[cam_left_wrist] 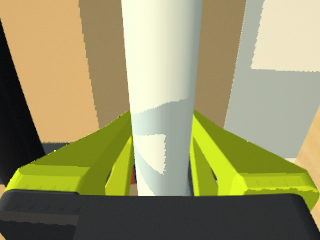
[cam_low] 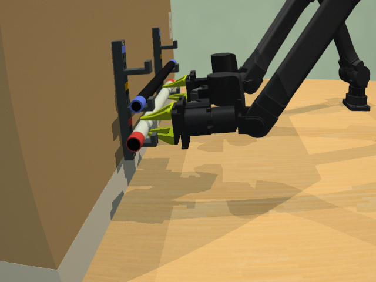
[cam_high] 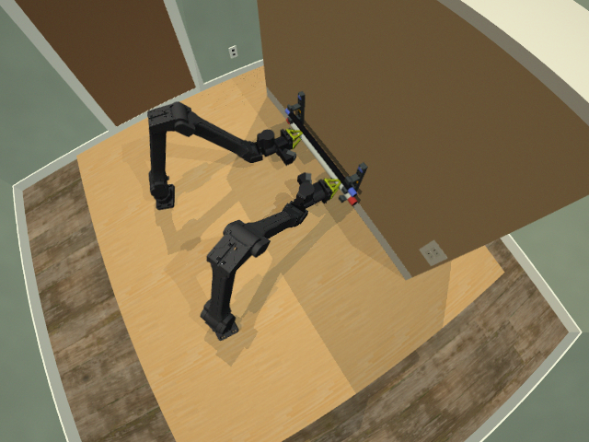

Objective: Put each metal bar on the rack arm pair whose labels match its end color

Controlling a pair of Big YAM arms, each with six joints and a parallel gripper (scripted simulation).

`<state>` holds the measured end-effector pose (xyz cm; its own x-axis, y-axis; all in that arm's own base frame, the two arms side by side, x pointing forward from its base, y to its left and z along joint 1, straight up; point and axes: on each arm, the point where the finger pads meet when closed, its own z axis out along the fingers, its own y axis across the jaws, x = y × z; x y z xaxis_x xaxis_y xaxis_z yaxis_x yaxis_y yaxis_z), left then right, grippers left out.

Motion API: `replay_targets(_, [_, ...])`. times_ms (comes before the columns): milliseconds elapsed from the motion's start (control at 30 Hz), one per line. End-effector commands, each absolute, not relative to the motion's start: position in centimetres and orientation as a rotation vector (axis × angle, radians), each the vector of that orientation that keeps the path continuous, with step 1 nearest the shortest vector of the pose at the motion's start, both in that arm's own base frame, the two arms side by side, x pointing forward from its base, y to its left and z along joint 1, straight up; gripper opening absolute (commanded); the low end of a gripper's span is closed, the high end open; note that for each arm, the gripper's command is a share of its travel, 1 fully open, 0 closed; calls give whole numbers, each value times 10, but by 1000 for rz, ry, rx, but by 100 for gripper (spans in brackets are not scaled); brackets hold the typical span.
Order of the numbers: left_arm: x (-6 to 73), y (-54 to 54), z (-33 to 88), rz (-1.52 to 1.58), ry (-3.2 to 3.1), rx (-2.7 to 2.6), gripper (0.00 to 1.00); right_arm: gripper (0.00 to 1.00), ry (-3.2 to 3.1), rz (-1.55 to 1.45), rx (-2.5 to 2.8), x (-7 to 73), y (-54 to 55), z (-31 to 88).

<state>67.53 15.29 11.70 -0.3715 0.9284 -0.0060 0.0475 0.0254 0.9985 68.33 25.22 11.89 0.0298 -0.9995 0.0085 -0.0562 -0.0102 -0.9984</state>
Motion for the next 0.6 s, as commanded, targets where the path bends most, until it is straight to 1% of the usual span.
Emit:
replay_targets(0, [681,162,138,1499,1478,977,0,0,1175,-1190,-1154,699,253,168])
replay_targets(567, [679,161,135,1500,1478,977,0,0,1175,-1190,-1154,696,253,164])
